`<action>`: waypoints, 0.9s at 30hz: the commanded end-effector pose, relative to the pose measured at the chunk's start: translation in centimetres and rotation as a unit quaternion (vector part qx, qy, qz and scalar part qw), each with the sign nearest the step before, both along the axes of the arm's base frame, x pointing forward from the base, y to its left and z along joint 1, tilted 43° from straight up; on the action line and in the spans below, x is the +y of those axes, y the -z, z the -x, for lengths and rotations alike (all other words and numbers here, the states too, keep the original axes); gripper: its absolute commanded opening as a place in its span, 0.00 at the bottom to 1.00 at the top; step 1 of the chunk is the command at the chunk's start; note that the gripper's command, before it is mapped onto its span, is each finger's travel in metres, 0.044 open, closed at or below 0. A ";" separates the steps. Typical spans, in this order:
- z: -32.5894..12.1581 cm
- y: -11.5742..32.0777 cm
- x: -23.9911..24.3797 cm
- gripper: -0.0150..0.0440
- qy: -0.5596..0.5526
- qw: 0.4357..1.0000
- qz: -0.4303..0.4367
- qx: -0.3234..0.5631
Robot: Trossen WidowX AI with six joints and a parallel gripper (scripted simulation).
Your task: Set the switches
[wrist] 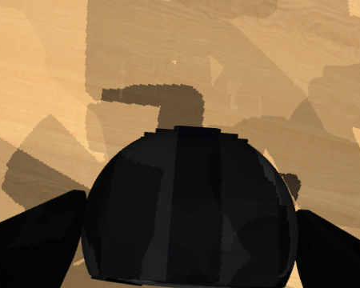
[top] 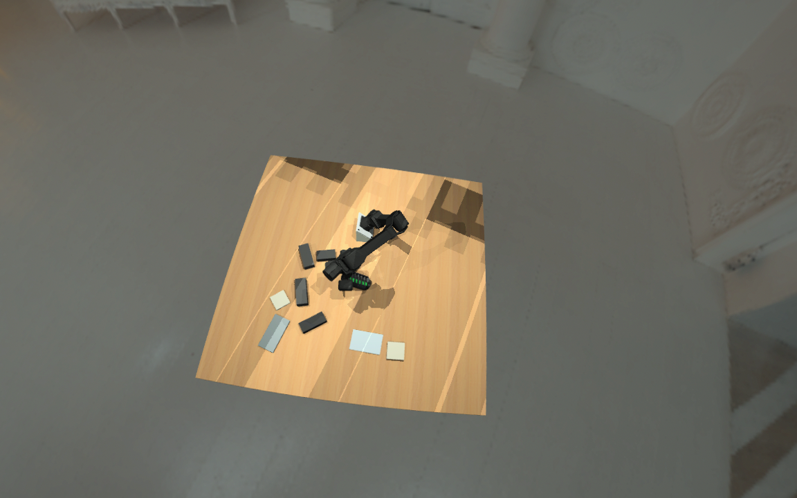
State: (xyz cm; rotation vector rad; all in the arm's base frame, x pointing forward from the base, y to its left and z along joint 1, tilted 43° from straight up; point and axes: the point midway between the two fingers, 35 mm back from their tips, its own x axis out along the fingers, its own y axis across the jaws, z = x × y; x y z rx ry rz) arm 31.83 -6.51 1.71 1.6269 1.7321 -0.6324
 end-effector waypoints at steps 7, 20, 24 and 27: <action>0.0 0.8 0.1 0.83 -0.006 1.000 -0.001 0.002; -0.1 1.8 -0.1 0.83 -0.006 1.000 -0.001 0.002; -0.2 2.1 -0.1 0.83 -0.006 1.000 -0.001 0.002; -0.2 2.3 -0.1 0.83 -0.006 1.000 -0.001 0.002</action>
